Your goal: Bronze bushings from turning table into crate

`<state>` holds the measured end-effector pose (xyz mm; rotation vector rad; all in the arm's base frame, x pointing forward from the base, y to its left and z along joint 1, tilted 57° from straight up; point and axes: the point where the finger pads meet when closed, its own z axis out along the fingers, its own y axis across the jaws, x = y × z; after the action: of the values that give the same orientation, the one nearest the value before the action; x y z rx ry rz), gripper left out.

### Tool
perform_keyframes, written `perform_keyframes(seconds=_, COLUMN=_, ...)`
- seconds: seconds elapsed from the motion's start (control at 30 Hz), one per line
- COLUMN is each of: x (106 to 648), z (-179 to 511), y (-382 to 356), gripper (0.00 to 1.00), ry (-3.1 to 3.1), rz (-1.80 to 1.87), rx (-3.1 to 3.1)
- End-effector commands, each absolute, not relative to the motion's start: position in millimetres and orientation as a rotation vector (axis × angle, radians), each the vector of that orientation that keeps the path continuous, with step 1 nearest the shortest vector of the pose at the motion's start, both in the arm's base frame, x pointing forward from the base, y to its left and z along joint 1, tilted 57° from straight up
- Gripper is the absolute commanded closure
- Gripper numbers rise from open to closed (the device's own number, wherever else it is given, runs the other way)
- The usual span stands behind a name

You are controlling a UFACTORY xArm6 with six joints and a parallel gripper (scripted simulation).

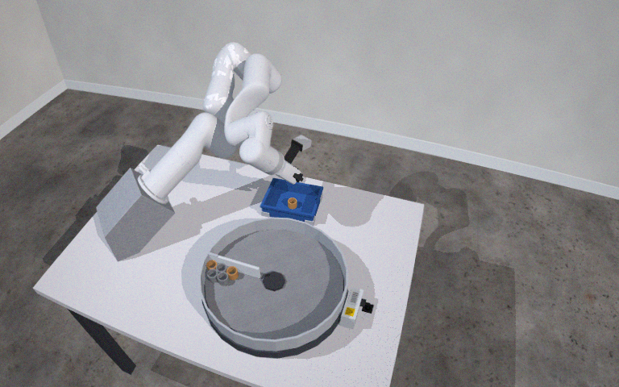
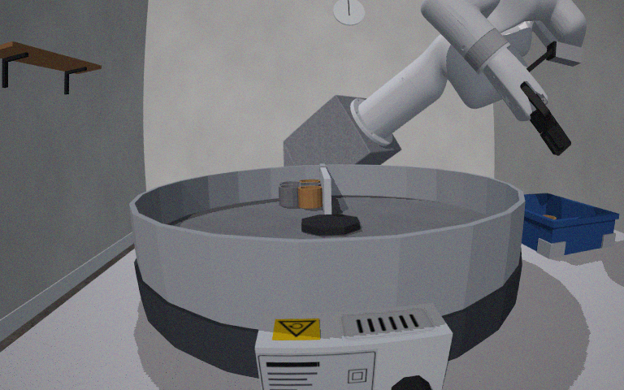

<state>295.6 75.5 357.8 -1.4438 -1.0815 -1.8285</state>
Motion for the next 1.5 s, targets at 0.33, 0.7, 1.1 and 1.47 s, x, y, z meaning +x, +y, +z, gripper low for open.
perform_keyframes(seconds=0.33, x=296, z=357, y=74, gripper=0.89, ry=-1.079, rz=-1.829, rx=-1.446)
perform_keyframes(seconds=0.7, x=298, z=338, y=56, gripper=0.89, ry=-1.035, rz=-1.826, rx=-1.472)
perform_keyframes(seconds=1.1, x=302, z=284, y=4, gripper=0.89, ry=-0.893, rz=-1.821, rx=-1.535)
perform_keyframes(seconds=1.47, x=307, z=239, y=-41, gripper=0.89, ry=-0.775, rz=-1.811, rx=-1.585)
